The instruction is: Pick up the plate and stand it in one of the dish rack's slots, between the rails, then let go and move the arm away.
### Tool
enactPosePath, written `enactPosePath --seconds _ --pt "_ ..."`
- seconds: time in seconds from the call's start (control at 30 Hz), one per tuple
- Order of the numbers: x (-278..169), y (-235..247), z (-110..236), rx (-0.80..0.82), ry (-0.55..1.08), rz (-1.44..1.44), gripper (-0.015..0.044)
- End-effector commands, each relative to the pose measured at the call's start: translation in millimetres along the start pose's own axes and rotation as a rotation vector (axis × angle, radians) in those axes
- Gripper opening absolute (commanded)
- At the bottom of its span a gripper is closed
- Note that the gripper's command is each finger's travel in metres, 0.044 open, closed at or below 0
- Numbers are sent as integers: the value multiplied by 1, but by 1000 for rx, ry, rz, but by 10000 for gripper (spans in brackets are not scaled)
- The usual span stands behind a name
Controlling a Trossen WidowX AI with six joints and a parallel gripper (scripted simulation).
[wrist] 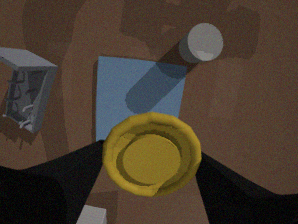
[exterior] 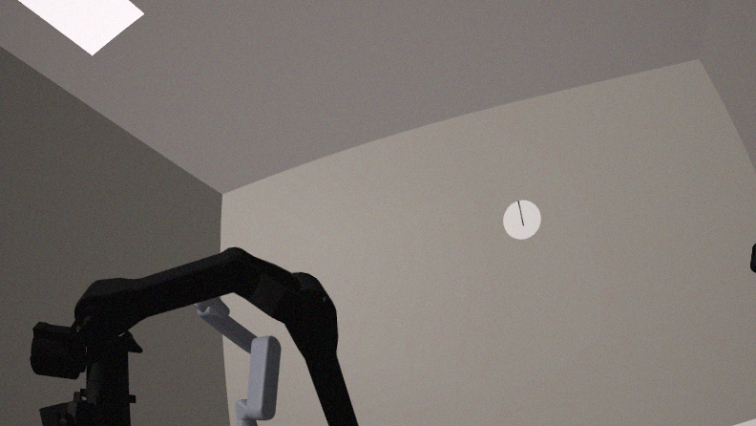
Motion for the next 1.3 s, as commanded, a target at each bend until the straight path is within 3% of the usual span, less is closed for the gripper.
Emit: enactPosePath --seconds 0.0,0.47,1.27 --pt "0 -1 20 -4 0 4 0" --pt "0 4 55 0 1 -18 0" --pt "-21 119 66 -19 -13 -846 0"
Point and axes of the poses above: the point midway between the two fingers, 35 mm back from their tips, its own z axis back along the fingers, its own y axis across the jaws, x = y × z, the point moved 1 cm from there along z, back along the fingers, and after that the axes turned 6 degrees about -z, right-handed, at the moved point
